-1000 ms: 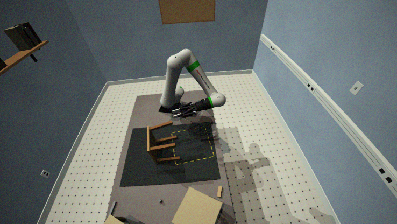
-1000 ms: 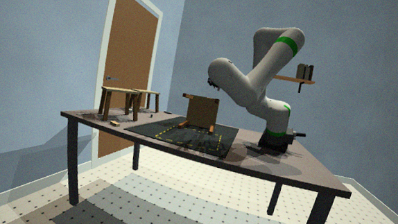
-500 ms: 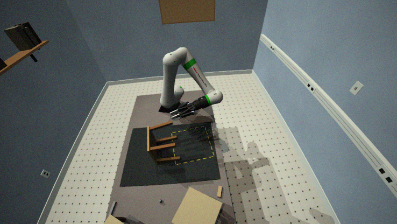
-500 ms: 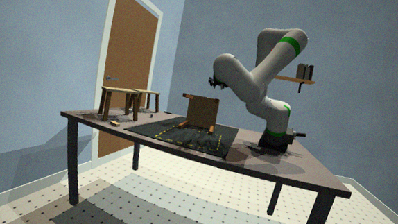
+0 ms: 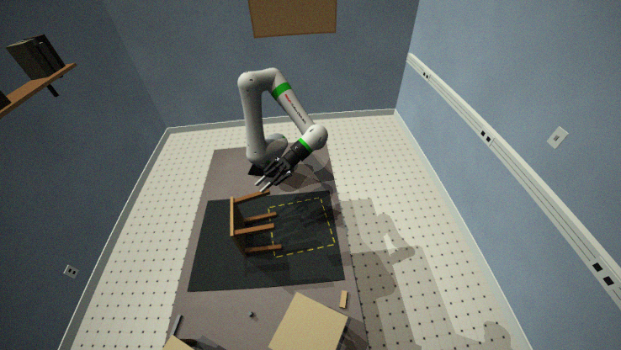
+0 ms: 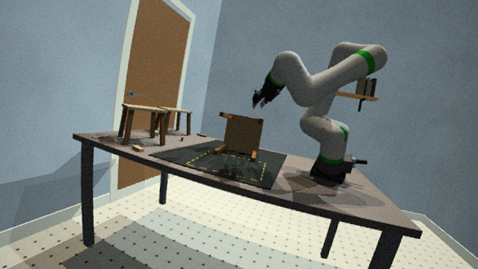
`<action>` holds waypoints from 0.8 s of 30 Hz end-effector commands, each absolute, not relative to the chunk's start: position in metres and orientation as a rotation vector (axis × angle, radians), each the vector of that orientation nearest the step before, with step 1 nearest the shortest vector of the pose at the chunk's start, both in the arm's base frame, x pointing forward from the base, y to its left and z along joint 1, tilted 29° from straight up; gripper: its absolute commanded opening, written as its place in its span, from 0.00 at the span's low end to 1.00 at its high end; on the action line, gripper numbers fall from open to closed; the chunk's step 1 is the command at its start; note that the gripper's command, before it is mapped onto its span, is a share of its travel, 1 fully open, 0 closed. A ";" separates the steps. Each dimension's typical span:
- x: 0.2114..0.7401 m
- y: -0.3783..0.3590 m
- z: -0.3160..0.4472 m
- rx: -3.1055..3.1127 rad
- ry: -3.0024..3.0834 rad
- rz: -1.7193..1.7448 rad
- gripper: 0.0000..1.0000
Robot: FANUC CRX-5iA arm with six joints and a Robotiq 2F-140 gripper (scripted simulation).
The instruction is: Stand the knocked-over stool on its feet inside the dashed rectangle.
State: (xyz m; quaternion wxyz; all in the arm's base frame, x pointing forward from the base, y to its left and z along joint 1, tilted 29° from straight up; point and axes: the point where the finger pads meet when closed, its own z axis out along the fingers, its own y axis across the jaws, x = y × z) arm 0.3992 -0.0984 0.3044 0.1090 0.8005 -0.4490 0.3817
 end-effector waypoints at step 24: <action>0.497 -0.220 0.239 3.034 -0.612 0.906 0.33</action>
